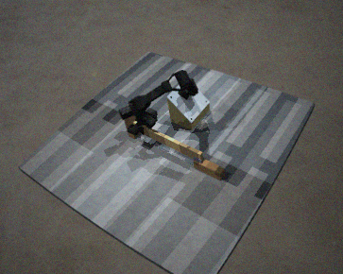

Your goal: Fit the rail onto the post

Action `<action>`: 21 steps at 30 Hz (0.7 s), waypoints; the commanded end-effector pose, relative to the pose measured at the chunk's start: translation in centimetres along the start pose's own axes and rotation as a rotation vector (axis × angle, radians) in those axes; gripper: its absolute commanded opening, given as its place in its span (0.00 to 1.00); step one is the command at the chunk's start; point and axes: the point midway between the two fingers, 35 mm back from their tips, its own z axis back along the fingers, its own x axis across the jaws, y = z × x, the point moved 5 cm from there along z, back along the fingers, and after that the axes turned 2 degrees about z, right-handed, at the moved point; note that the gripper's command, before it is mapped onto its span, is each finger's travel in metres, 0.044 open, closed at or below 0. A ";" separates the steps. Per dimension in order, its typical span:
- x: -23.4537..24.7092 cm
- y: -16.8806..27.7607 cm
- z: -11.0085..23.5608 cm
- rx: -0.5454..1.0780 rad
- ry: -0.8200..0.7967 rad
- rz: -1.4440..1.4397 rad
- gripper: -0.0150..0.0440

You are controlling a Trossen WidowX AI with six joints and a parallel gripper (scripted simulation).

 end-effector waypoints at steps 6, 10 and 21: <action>0.0 0.0 0.0 0.000 0.000 0.001 0.92; 0.0 0.0 0.0 0.000 0.000 0.001 1.00; -0.1 -3.0 3.0 0.000 -0.001 0.001 1.00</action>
